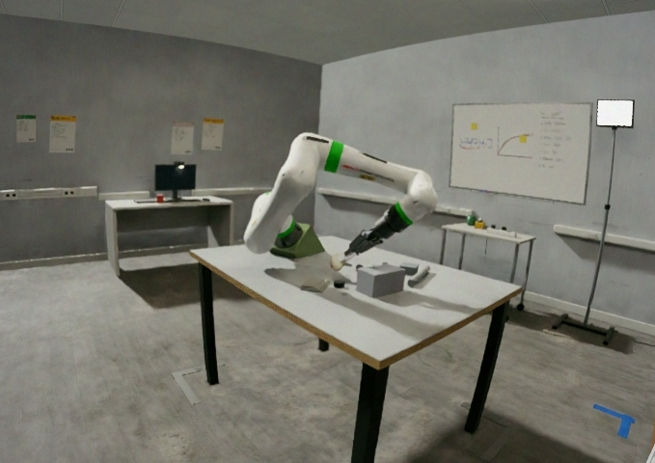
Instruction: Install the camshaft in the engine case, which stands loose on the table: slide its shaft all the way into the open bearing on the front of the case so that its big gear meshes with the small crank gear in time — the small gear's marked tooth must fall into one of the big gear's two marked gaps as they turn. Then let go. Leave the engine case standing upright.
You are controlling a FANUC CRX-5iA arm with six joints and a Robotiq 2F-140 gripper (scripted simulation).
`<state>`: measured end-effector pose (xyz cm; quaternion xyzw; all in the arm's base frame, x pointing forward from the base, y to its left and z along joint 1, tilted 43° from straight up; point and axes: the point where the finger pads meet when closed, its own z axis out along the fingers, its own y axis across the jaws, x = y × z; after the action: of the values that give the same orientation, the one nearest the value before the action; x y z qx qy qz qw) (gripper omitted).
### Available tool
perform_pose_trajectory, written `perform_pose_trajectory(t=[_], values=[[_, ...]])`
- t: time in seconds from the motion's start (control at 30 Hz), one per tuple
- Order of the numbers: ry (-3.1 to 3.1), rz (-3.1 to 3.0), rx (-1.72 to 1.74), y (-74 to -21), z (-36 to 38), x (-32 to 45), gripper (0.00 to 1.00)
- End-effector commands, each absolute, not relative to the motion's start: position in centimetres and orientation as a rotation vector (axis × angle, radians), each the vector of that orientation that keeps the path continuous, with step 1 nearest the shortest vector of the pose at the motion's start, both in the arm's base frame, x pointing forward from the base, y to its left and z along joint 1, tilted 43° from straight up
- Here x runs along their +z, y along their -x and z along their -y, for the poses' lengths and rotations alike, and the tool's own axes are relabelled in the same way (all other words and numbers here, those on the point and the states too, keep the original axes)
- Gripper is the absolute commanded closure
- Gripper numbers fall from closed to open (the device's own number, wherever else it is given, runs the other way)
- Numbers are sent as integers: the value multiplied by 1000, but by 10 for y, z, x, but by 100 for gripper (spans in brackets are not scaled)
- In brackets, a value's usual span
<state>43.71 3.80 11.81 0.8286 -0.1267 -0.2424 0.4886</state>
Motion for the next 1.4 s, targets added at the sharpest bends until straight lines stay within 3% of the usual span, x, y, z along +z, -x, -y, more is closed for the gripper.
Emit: perform_pose_trajectory(t=[0.0, 1.37], values=[[-2015, 307, -587, -437, -40, 120, 86], [-2015, 307, -587, -429, -61, 144, 86]])
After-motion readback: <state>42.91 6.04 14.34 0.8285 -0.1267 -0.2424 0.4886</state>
